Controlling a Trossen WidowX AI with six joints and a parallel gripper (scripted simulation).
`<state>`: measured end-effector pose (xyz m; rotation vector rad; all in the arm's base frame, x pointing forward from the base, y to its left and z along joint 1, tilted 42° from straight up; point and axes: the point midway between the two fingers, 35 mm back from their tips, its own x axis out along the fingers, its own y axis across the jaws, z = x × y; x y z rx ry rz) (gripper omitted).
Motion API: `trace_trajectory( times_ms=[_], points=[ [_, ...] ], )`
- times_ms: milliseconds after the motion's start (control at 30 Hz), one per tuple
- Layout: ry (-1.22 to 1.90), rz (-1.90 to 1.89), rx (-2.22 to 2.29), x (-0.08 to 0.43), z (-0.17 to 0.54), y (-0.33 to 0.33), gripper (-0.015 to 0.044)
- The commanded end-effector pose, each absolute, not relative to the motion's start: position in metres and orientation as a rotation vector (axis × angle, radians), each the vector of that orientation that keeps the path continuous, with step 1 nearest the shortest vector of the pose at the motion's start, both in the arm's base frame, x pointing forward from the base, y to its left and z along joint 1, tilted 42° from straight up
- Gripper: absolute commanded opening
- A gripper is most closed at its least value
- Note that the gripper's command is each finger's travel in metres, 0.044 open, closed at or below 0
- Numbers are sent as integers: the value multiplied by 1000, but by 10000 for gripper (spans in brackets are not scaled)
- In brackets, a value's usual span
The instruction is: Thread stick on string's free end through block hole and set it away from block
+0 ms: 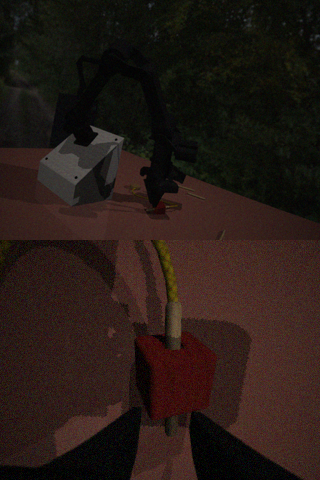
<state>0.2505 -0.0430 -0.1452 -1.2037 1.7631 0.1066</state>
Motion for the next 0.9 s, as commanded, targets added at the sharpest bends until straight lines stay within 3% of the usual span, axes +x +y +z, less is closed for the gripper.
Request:
trace_trajectory(
  times_ms=[0,200,567,633,867],
  points=[
    [1808,128,-1170,239,-155,-49,123],
    [1763,107,-1204,251,-145,-43,117],
    [1763,107,-1204,251,-145,-43,44],
    [1763,107,-1204,251,-145,-43,0],
    [1763,107,-1204,251,-145,-43,0]
  ],
)
